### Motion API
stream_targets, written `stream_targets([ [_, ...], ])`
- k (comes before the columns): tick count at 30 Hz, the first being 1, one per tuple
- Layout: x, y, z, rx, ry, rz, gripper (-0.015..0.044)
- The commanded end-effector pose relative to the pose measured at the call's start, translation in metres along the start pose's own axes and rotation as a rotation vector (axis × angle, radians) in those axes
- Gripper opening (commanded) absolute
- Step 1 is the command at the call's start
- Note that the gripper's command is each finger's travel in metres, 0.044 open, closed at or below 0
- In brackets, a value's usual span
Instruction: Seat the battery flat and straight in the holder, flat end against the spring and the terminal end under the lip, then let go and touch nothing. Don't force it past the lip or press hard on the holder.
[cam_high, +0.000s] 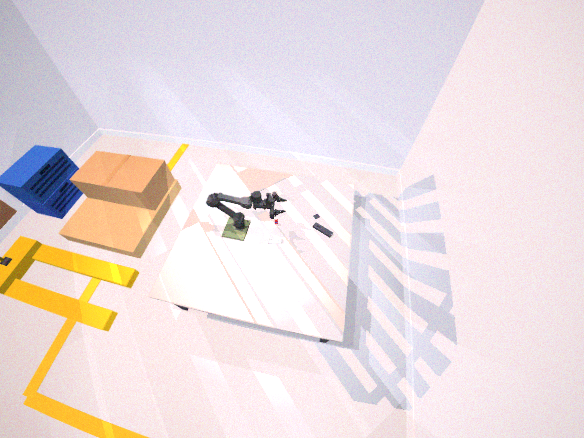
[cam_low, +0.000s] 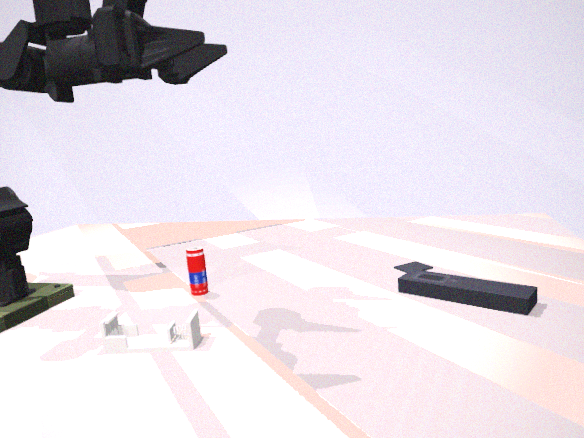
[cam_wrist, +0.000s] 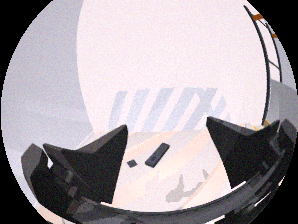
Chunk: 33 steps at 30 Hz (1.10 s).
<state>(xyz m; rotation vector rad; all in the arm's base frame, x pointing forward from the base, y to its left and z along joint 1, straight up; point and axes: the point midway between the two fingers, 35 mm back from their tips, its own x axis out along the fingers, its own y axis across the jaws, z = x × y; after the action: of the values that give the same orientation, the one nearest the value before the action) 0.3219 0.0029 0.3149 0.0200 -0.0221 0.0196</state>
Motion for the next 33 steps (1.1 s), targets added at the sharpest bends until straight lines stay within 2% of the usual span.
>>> stream_targets([
  [1, 0.001, 0.001, -0.002, -0.003, 0.016, 0.004, 0.0374],
  [3, 0.01, 0.012, -0.022, -0.026, 0.142, 0.035, 0.0321],
  [8, 0.014, 0.053, -0.098, -0.152, 0.627, 0.178, 0.019],
  [12, -0.014, 0.081, -0.145, -0.291, 1.006, 0.312, 0.0085],
  [15, -0.042, 0.093, -0.164, -0.395, 1.246, 0.403, 0.0006],
  [18, -0.07, 0.101, -0.172, -0.497, 1.459, 0.485, 0.0],
  [20, -0.077, 0.102, -0.172, -0.522, 1.51, 0.505, 0.0],
  [33, -0.077, 0.102, -0.172, -0.522, 1.51, 0.505, 0.0],
])
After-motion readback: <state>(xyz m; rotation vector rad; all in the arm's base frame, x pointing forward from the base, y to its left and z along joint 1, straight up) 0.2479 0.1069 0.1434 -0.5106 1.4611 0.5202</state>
